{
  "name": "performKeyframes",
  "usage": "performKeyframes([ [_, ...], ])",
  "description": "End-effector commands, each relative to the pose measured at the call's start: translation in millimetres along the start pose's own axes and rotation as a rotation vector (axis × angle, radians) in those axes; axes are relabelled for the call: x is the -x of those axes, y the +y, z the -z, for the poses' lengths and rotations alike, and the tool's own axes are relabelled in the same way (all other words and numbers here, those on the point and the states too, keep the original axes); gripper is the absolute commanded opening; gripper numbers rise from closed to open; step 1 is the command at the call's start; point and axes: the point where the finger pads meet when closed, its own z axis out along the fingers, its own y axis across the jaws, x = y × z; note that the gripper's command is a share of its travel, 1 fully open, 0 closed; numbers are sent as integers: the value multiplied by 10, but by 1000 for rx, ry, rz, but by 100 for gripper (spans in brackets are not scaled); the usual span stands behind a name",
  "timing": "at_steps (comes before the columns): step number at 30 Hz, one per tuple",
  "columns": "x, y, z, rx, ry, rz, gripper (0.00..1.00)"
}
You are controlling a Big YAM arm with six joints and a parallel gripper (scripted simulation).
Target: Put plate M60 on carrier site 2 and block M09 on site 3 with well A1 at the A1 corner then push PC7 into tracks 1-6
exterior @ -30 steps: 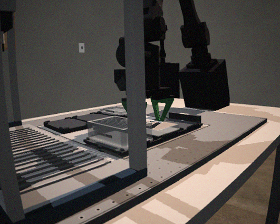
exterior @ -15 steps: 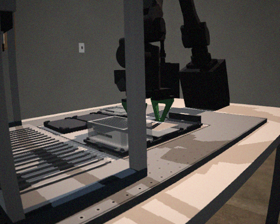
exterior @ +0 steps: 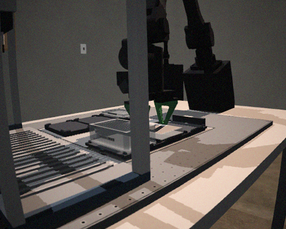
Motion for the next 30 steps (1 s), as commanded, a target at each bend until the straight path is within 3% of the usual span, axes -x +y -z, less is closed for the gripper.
performKeyframes([
  [1, 63, 45, -64, 5, -1, 0, 0],
  [12, 65, 40, -66, 4, -1, 0, 0],
  [13, 65, 40, -66, 4, -1, 0, 96],
  [30, 65, 40, -66, 4, -1, -1, 96],
])
